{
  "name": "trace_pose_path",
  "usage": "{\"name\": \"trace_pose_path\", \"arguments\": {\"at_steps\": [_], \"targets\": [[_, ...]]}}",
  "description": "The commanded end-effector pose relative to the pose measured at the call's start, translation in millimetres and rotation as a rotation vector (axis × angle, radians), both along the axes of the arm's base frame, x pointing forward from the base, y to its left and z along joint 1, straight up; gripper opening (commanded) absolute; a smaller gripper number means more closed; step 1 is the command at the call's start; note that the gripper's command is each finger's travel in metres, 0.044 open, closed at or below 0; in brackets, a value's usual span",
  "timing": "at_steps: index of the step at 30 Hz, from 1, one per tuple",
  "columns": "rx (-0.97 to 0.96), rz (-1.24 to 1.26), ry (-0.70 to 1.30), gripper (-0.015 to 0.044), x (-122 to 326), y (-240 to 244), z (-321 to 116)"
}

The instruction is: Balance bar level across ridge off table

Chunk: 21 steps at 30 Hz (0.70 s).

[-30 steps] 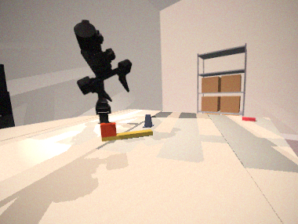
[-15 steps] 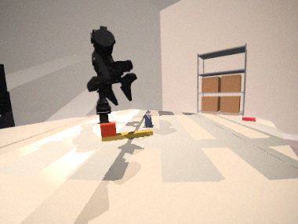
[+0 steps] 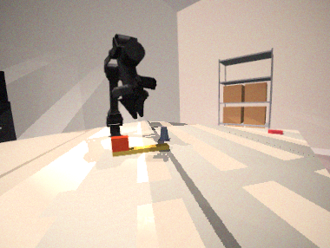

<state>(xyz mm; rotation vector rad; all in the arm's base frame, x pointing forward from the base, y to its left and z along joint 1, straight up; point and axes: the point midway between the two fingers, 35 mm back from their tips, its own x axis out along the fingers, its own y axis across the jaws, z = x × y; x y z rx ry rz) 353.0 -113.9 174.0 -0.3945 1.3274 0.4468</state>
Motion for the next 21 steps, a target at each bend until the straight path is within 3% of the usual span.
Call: {"name": "trace_pose_path", "arguments": {"at_steps": [1,10,21], "targets": [[-0.051,0.14,0.039,0.0315,-4.1,5.4,-2.0],[-0.139,0.44,0.131,0.0315,-14.1,16.6,-5.4],[-0.141,0.446,0.132,0.0315,-11.7,16.0,-21.1]]}}
